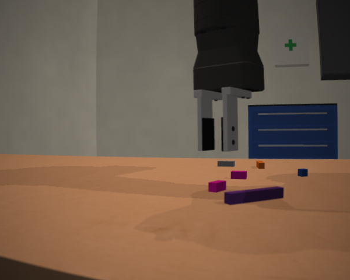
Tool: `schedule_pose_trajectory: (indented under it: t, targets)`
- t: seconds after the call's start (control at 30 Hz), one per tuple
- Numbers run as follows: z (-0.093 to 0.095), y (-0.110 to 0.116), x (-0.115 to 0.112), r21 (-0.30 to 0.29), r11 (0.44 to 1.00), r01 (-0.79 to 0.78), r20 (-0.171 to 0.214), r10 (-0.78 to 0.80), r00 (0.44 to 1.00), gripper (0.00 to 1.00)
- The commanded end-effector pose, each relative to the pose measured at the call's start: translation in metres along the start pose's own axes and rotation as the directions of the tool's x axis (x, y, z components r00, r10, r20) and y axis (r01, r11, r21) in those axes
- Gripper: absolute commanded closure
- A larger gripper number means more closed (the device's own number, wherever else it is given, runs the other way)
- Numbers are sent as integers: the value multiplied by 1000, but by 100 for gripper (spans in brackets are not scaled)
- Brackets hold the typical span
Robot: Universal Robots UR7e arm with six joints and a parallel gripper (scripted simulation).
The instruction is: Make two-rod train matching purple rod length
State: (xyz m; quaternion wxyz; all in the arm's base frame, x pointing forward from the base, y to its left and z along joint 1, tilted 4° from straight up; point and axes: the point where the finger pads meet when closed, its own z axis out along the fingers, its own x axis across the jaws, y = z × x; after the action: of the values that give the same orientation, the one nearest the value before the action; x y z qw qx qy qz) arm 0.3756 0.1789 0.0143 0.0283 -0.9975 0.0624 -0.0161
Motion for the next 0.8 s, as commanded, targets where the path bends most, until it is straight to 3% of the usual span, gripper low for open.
schedule_pose_trajectory:
  t: [0.0, 0.77]
  targets:
    - [8, 0, 1, 0, 1000, 0, -1, 0, 1000, 46]
    - [25, 0, 1, 0, 1000, 0, -1, 0, 1000, 46]
